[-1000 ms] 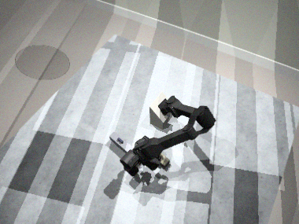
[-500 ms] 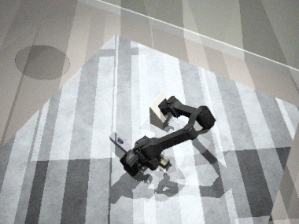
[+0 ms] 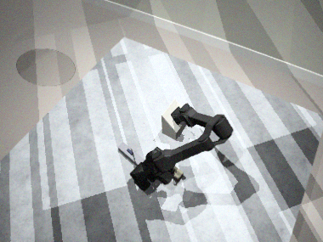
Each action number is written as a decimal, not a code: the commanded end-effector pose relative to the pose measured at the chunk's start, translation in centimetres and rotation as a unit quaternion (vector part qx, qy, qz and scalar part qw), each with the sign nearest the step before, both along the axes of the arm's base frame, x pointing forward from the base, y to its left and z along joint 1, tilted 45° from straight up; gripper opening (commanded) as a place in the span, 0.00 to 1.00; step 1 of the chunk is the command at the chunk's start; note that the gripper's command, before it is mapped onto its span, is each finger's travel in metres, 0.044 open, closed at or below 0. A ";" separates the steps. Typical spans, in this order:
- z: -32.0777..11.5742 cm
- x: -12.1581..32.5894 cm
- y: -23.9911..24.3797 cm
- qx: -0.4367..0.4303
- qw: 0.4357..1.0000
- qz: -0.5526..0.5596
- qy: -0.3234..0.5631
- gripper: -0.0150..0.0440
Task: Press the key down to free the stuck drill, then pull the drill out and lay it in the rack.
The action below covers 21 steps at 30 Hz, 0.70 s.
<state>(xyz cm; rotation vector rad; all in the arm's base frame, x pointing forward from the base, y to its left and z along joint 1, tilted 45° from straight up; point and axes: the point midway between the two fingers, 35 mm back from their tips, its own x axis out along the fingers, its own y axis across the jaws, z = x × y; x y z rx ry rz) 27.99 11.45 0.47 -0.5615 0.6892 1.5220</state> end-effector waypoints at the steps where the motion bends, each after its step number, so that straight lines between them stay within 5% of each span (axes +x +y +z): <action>1: 0.4 0.0 0.3 0.003 1.000 -0.001 0.001 0.25; 21: 2.2 0.2 2.2 0.003 1.000 -0.001 0.001 0.25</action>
